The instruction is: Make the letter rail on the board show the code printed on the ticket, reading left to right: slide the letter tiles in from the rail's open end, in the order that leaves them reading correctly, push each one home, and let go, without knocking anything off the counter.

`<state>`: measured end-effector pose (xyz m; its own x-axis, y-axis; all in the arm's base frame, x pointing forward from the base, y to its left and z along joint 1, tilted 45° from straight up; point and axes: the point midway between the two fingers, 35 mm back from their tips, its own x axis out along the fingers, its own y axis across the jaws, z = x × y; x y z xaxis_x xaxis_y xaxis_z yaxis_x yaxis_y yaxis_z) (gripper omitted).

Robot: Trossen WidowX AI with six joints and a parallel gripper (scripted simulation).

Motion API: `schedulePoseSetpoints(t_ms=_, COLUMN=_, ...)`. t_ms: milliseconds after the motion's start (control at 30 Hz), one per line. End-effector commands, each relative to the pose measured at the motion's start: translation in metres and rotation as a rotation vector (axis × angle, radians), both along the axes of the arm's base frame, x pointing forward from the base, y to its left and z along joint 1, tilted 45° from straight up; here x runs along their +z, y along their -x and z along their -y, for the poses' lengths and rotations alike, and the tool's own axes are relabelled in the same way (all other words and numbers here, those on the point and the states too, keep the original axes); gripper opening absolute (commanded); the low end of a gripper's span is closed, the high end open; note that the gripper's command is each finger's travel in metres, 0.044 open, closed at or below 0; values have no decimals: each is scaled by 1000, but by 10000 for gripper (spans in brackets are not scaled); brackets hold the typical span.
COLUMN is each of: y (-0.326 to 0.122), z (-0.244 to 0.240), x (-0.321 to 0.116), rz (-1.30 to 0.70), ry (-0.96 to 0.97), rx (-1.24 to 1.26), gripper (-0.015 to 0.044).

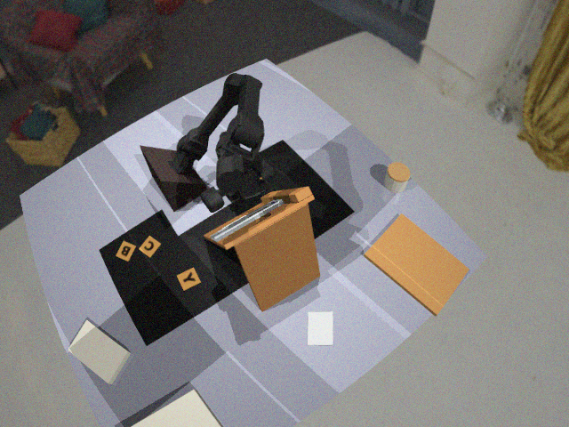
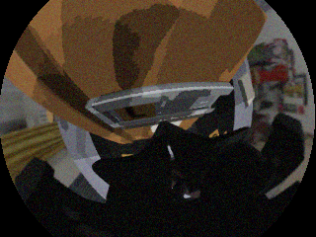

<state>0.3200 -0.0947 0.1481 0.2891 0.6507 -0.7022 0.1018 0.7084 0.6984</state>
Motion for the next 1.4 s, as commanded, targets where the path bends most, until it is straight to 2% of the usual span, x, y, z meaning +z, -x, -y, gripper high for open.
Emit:
schedulePoseSetpoints(t_ms=0, y=-2, z=0, x=-4, rz=-7, ry=-3, rx=-3, gripper=0)
schedulePoseSetpoints(t_ms=1367, y=-20, z=-6, x=-12, rz=-6, ry=-3, rx=-3, gripper=0)
